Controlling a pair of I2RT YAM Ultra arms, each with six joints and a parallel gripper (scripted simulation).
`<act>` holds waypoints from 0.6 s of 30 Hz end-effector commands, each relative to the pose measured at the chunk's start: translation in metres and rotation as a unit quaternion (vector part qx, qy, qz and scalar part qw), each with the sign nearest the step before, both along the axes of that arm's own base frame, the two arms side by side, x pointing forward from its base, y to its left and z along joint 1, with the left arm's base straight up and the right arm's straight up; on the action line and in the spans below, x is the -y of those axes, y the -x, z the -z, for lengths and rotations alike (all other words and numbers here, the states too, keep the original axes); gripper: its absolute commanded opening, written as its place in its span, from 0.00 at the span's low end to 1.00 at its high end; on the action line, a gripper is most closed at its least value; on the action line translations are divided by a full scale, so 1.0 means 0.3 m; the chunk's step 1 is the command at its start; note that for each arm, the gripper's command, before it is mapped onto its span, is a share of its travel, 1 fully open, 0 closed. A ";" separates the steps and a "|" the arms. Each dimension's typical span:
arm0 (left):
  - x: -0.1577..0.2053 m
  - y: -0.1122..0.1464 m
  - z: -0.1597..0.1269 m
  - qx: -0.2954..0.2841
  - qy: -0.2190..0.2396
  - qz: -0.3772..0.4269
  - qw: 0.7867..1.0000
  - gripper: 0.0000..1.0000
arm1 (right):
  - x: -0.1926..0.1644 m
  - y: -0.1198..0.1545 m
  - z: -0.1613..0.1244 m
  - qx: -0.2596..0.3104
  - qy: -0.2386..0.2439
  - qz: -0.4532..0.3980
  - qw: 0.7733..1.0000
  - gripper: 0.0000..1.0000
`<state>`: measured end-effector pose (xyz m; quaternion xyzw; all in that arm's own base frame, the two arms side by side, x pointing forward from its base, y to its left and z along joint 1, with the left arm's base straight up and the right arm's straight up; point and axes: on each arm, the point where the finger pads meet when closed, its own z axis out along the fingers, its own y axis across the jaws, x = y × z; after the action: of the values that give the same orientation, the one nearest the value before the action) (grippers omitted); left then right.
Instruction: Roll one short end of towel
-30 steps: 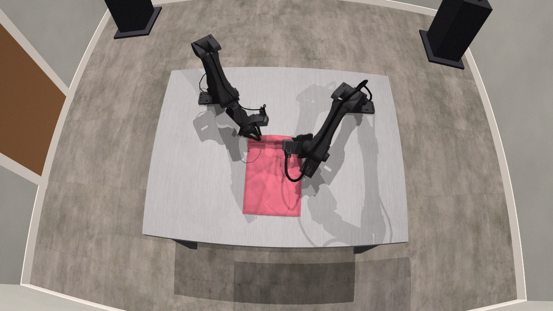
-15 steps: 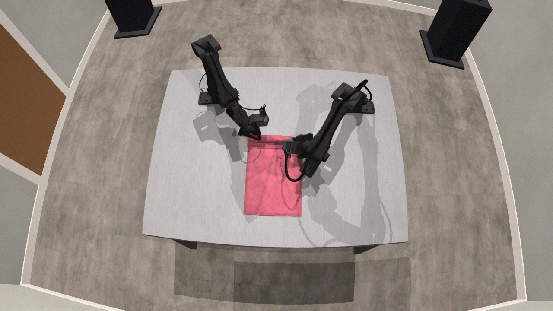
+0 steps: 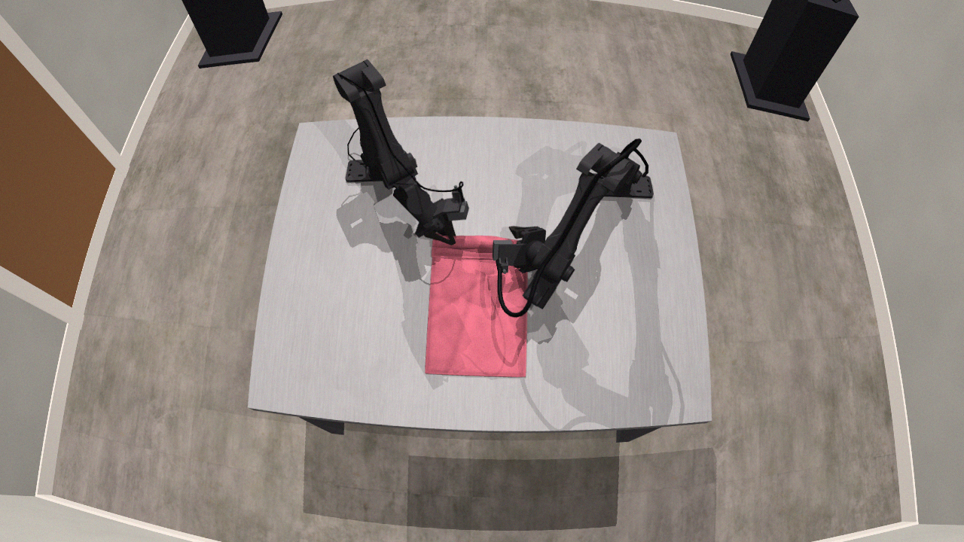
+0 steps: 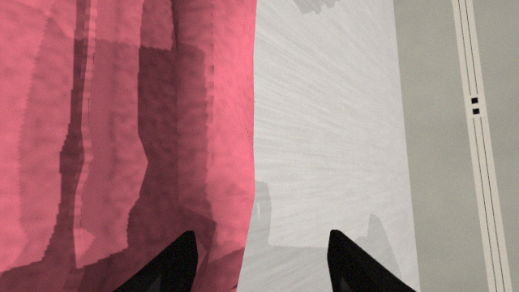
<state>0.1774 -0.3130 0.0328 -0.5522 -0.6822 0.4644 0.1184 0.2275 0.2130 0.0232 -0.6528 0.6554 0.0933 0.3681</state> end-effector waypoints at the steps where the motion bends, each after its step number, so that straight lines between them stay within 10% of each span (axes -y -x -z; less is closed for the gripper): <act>1: 0.011 -0.053 0.000 0.044 0.011 0.007 0.999 0.60 | -0.002 0.012 0.020 -0.009 0.002 0.001 1.000 0.14; 6: 0.011 -0.053 -0.010 0.044 0.011 0.007 0.999 0.85 | -0.002 0.012 0.020 -0.009 0.002 0.001 1.000 0.14; 18: -0.058 -0.139 -0.090 0.044 0.011 0.007 0.999 0.85 | -0.002 0.012 0.016 -0.060 -0.001 0.000 0.998 0.14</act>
<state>0.2025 -0.3009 0.0480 -0.5608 -0.6859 0.4523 0.1023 0.2255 0.2134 0.0225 -0.6514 0.6598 0.1049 0.3597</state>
